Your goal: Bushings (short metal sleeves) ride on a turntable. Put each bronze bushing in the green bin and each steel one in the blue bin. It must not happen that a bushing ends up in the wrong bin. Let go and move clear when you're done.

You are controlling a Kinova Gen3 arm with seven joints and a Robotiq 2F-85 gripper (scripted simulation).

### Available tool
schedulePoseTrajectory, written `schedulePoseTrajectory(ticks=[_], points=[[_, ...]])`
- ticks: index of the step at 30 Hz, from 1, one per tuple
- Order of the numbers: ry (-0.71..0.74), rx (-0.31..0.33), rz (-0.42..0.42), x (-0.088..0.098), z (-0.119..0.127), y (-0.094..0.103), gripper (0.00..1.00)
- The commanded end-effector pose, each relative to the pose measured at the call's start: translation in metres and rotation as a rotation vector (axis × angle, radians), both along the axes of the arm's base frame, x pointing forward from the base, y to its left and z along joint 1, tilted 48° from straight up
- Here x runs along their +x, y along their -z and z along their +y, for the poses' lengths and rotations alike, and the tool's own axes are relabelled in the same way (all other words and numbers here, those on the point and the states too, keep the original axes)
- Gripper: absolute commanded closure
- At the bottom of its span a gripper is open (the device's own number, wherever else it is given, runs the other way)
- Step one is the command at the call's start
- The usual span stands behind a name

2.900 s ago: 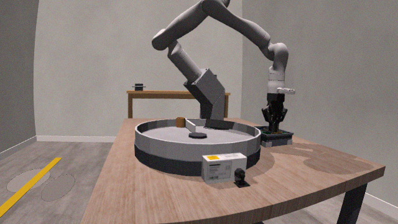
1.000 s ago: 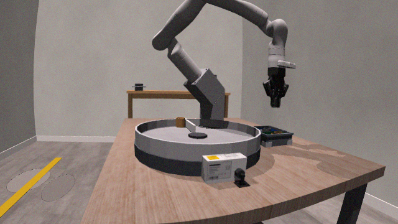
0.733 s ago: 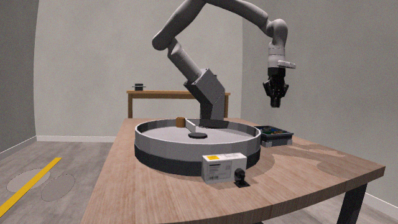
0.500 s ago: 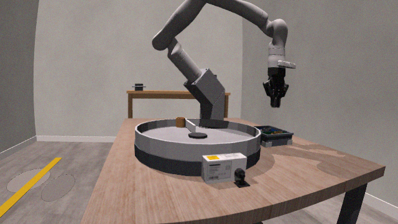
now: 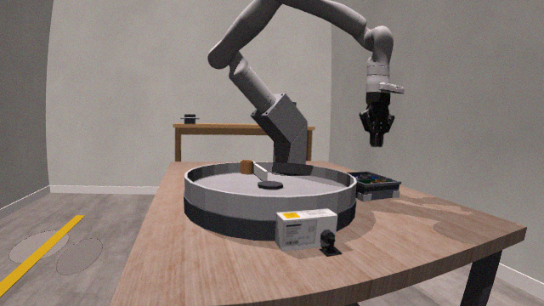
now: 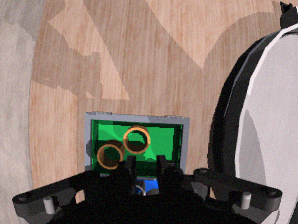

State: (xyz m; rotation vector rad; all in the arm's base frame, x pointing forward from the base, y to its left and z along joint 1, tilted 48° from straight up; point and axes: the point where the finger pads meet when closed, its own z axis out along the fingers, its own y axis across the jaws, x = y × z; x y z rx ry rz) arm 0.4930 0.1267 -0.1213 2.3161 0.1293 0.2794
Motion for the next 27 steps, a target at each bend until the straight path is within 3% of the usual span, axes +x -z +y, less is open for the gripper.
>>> schedulePoseTrajectory(ticks=[1, 15, 20, 23, 27], points=[[-0.001, 0.001, -0.001, 0.0, 0.001, -0.001, 0.81], [-0.001, 0.001, -0.001, 0.0, 0.001, -0.001, 0.81], [-0.006, 0.0, 0.003, -0.026, -0.039, -0.031, 0.82], [-0.006, 0.0, 0.003, -0.026, -0.039, -0.031, 0.82], [-0.009, -0.001, 0.007, -0.048, -0.072, -0.055, 0.82]])
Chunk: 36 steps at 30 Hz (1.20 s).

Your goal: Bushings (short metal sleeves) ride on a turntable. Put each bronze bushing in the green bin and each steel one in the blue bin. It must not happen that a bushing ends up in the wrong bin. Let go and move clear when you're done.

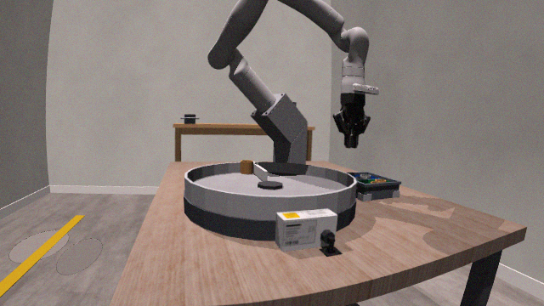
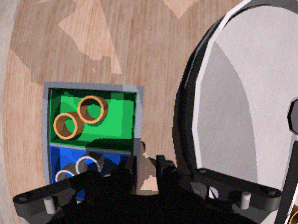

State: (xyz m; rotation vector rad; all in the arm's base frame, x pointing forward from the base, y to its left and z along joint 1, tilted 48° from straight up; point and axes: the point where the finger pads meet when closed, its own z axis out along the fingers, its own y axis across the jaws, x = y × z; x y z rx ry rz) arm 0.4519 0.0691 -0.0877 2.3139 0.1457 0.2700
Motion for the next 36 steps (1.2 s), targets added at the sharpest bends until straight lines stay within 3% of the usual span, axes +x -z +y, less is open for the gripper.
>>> schedulePoseTrajectory(ticks=[1, 6, 11, 14, 18, 24, 29, 32, 36], points=[[-0.001, 0.003, -0.004, -0.012, -0.023, -0.028, 0.82], [-0.001, 0.003, -0.004, -0.012, -0.023, -0.028, 0.82], [-0.005, 0.001, 0.0, -0.039, -0.063, -0.058, 0.82], [-0.005, 0.001, 0.0, -0.039, -0.063, -0.058, 0.82], [-0.009, 0.0, 0.004, -0.06, -0.096, -0.082, 0.82], [-0.009, 0.0, 0.005, -0.065, -0.104, -0.088, 0.82], [-0.014, -0.002, 0.009, -0.092, -0.145, -0.118, 0.82], [-0.014, -0.002, 0.009, -0.092, -0.145, -0.118, 0.82], [-0.016, -0.002, 0.012, -0.108, -0.169, -0.137, 0.82]])
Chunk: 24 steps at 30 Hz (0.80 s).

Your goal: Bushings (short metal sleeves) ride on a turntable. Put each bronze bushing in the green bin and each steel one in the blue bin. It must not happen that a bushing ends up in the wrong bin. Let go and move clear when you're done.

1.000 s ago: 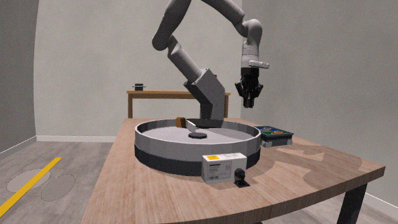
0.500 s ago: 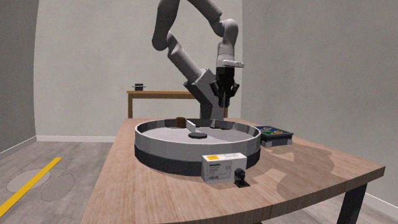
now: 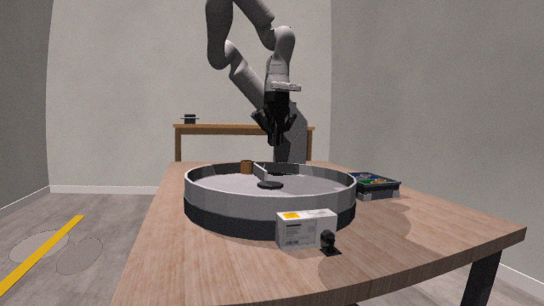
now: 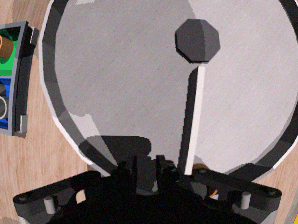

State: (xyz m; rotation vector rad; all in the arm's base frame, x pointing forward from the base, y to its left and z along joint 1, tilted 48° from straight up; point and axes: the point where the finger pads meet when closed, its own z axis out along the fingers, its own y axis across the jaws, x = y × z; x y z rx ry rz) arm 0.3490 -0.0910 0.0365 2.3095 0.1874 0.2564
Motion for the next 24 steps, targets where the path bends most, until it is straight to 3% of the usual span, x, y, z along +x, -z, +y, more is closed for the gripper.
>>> schedulePoseTrajectory(ticks=[1, 3, 6, 11, 24], points=[[0.01, 0.005, -0.011, -0.005, -0.009, -0.012, 0.82], [0.008, 0.004, -0.009, -0.016, -0.026, -0.024, 0.82], [0.008, 0.004, -0.009, -0.016, -0.026, -0.024, 0.82], [0.004, 0.003, -0.005, -0.042, -0.066, -0.055, 0.82], [0.003, 0.002, -0.002, -0.042, -0.068, -0.052, 0.82]])
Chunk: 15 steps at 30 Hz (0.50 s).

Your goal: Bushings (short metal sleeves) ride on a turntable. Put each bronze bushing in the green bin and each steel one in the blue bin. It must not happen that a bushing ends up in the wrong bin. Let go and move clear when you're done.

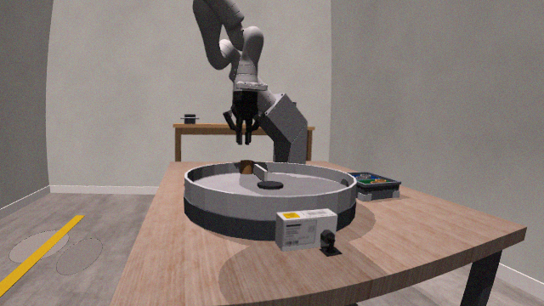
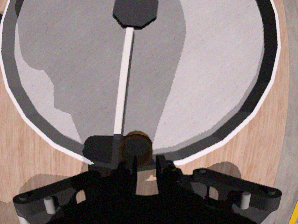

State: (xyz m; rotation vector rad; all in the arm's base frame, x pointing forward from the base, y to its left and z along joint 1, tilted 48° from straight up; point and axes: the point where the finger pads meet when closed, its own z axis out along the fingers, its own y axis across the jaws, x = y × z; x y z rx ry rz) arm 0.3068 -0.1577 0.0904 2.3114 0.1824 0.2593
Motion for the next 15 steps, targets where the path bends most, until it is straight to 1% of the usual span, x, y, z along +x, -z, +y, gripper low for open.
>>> schedulePoseTrajectory(ticks=[1, 4, 7, 15], points=[[0.001, 0.0, 0.001, 0.001, -0.004, 0.003, 0.82], [0.001, 0.0, 0.001, 0.003, -0.01, 0.009, 0.82], [0.001, 0.0, 0.001, 0.003, -0.01, 0.009, 0.82], [0.001, -0.001, 0.0, 0.007, -0.02, 0.019, 0.82]])
